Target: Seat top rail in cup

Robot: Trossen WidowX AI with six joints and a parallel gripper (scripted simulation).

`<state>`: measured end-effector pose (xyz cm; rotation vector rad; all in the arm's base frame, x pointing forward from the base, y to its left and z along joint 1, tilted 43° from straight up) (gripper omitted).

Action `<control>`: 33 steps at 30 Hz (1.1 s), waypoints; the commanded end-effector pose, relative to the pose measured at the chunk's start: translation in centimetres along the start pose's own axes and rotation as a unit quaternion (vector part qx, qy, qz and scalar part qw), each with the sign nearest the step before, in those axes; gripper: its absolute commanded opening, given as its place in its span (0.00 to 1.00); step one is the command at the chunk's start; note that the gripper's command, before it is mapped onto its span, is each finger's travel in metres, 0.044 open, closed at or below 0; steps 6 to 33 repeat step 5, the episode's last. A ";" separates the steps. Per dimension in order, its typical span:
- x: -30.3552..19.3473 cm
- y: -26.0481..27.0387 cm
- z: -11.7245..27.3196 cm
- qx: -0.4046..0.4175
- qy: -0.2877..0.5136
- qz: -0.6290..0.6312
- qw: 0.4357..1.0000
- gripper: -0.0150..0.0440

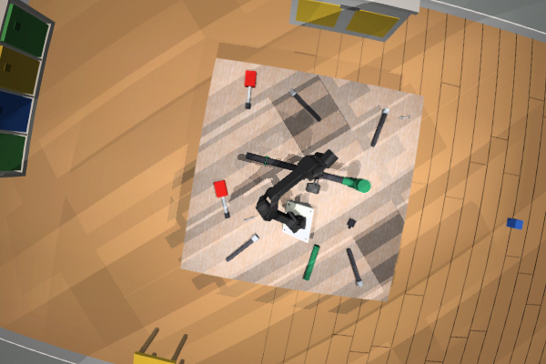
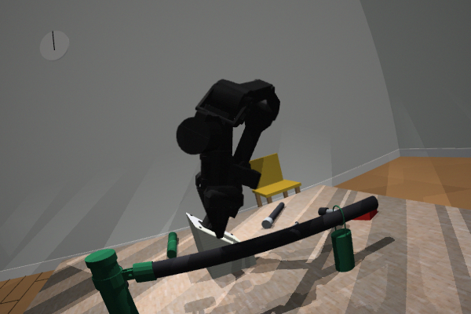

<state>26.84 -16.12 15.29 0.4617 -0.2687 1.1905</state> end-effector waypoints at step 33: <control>0.0 0.0 0.0 0.001 0.002 0.003 1.000 1.00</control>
Point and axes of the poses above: the point midway between the two fingers, 35 mm back from their tips, its own z axis back along the fingers, its own y axis across the jaws, x = y × z, the point moved 9 cm from there along z, back along the fingers, and after that the axes turned 12 degrees about -z, right-handed, at the moved point
